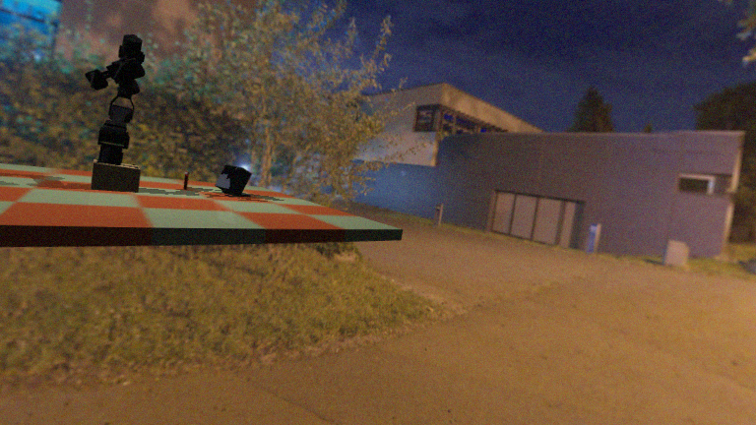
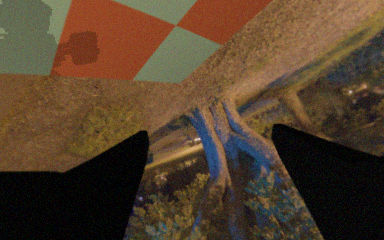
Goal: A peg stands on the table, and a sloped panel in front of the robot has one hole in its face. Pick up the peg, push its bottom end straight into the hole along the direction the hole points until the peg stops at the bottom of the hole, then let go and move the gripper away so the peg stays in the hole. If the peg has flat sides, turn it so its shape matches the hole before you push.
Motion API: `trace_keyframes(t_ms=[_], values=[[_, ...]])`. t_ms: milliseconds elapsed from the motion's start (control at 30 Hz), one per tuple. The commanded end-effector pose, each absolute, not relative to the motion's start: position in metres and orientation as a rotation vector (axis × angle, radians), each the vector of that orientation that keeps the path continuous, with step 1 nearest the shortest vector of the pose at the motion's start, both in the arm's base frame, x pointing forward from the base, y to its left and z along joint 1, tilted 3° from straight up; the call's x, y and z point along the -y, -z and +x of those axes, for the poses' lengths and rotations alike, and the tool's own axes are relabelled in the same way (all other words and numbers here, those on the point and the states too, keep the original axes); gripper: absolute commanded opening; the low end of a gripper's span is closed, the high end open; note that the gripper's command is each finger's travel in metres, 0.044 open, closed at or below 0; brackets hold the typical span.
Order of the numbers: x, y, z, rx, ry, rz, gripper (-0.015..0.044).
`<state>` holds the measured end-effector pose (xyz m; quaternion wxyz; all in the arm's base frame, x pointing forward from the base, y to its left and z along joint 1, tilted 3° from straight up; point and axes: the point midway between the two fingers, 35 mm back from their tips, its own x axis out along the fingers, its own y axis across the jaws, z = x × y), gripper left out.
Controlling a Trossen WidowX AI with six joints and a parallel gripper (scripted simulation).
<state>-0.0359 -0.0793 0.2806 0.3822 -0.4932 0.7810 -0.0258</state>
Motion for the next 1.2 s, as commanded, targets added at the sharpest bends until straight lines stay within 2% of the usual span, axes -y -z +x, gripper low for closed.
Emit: trace_keyframes(t_ms=[0,33,1167], values=[[0.079,-0.281,-0.036,-1.991,0.065,-1.259,0.0426],[0.080,-0.281,-0.035,-1.988,0.064,-1.260,0.0440],[0.137,-0.275,0.034,-1.623,-0.203,-1.451,0.0440]])
